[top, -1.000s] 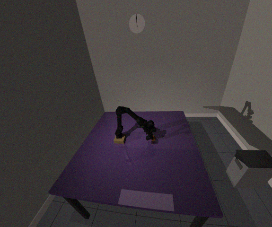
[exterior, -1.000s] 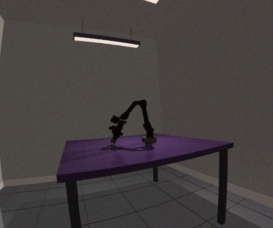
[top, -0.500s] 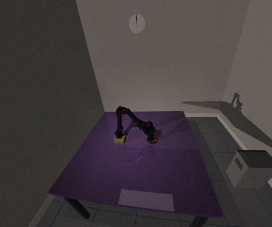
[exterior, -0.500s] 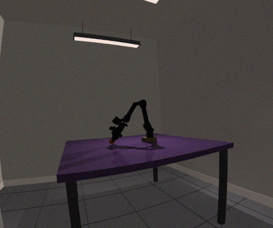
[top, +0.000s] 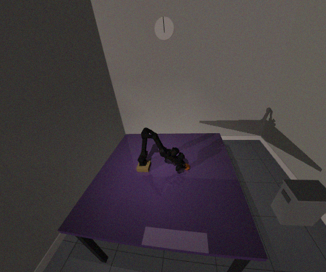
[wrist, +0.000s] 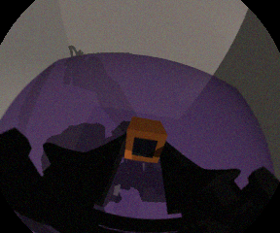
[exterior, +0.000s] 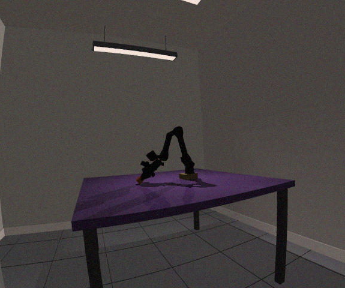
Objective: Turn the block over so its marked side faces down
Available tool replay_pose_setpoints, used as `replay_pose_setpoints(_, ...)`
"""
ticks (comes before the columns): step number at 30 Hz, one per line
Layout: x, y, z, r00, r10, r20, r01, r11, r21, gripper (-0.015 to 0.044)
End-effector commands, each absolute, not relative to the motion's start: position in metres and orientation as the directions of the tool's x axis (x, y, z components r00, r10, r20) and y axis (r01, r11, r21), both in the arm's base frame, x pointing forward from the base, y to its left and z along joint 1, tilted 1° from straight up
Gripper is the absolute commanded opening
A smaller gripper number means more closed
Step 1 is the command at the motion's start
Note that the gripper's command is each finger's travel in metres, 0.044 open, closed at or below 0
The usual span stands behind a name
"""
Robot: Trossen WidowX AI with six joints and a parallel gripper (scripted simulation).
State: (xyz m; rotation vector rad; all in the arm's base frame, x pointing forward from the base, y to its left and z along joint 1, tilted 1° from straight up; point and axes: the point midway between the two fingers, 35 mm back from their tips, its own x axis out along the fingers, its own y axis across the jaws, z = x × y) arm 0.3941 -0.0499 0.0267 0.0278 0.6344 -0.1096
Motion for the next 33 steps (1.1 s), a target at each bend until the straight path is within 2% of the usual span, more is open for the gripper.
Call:
replay_pose_setpoints(1,0.389,-0.049,0.021,0.825,-0.093,-0.558,0.107,0.994,-0.008,0.0)
replay_pose_setpoints(9,0.38,-0.048,0.023,0.881,-0.098,-0.463,0.106,0.994,-0.009,0.0)
replay_pose_setpoints(28,0.379,-0.048,0.026,0.895,-0.1,-0.436,0.106,0.994,-0.009,0.0)
replay_pose_setpoints(33,0.379,-0.048,0.026,0.895,-0.1,-0.436,0.106,0.994,-0.009,0.0131)
